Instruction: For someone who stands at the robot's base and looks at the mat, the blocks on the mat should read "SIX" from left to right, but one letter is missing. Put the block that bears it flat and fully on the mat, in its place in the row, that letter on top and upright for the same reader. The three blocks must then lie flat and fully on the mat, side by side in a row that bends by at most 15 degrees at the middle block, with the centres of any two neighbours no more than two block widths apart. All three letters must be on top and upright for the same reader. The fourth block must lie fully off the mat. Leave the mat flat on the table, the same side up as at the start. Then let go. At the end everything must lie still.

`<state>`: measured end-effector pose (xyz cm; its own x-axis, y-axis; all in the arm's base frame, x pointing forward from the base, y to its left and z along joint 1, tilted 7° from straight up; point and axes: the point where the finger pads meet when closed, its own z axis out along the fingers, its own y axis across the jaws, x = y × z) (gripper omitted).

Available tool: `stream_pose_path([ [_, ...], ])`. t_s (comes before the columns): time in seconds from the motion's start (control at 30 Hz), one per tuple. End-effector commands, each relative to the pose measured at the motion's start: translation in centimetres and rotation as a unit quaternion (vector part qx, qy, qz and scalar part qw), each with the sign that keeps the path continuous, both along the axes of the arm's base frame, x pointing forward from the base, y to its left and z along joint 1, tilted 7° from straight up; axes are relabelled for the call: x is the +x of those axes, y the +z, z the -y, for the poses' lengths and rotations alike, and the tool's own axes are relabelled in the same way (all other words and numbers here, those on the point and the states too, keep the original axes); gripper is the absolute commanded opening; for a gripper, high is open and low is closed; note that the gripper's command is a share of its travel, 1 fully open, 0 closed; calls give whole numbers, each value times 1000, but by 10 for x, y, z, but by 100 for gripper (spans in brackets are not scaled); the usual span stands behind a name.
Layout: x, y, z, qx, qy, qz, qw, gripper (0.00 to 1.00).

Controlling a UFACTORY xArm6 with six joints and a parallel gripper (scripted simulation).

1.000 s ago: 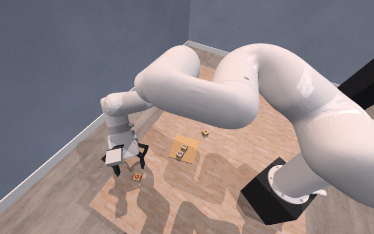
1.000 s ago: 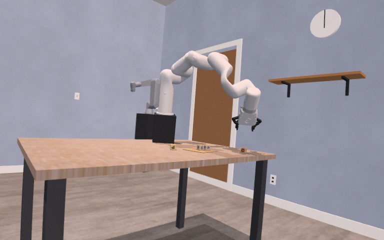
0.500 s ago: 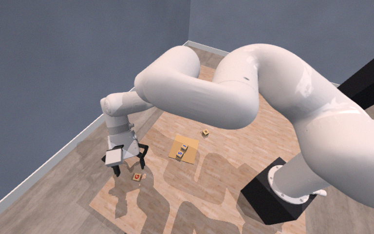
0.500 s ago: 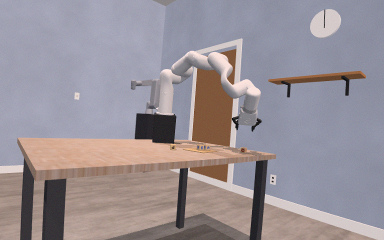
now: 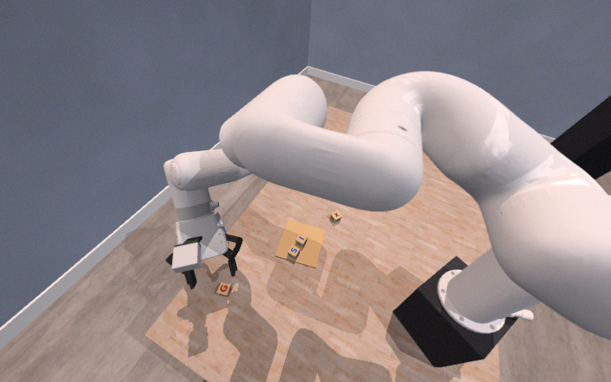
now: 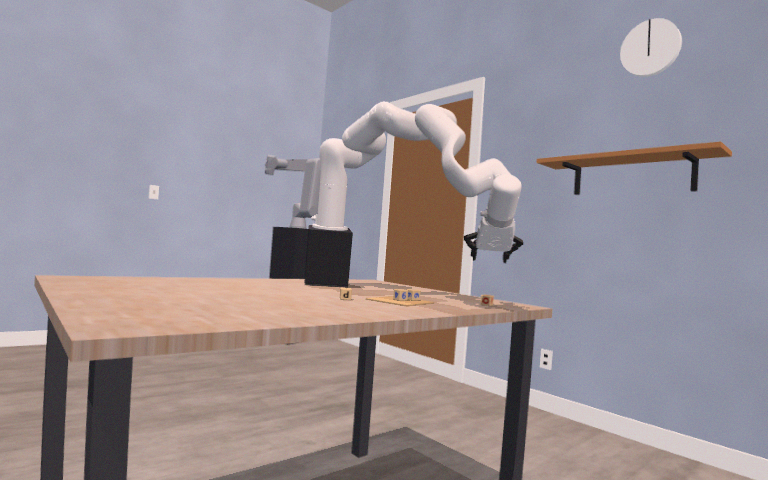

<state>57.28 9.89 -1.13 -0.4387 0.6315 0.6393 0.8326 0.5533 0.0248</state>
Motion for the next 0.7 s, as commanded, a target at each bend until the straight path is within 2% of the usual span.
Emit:
stream_pose_path([
  [0.0,2,2,0,0,0,2,1000,100],
  [0.4,0,2,3,0,0,3,1000,100],
  [0.47,-9,2,21,-2,-1,3,1000,100],
  [0.53,-29,2,55,-4,-3,3,1000,100],
  [0.67,-44,2,74,-4,-3,3,1000,100],
])
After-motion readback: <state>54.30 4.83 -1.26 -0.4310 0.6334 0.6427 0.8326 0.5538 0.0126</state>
